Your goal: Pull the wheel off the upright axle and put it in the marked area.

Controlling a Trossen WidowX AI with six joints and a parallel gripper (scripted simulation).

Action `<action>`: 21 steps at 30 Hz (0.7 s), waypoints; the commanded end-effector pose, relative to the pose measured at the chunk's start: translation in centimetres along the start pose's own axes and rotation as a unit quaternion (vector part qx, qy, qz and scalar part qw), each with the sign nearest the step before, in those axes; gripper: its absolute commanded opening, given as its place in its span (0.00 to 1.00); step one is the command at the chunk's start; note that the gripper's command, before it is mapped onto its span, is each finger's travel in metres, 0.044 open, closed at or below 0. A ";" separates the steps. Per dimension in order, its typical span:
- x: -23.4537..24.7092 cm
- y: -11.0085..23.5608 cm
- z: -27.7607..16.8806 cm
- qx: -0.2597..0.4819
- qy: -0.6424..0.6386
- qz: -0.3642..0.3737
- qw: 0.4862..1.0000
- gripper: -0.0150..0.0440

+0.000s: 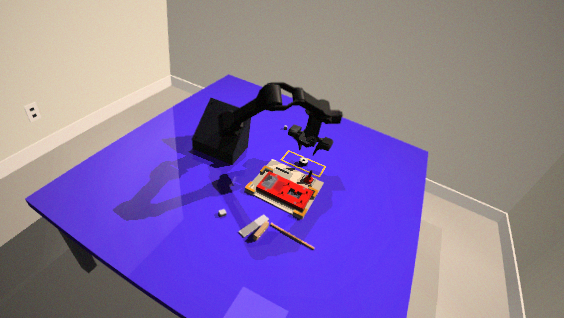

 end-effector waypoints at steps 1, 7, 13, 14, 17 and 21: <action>-0.1 0.1 0.1 0.001 0.000 0.000 1.000 0.81; -4.9 3.8 2.2 0.008 0.004 -0.006 1.000 1.00; -8.1 5.4 3.8 0.001 0.000 -0.004 1.000 1.00; -8.1 5.4 3.8 0.001 0.000 -0.004 1.000 1.00; -8.1 5.4 3.8 0.001 0.000 -0.004 1.000 1.00; -8.1 5.4 3.8 0.001 0.000 -0.004 1.000 1.00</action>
Point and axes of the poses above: the point midway between the two fingers, 35 mm back from their tips, its own y axis back along the fingers, its own x axis across the jaws, z = x × y, the point moved 9 cm from there along y, back along the fingers, and after that the axes turned 2 degrees about -y, right-handed, at the moved point
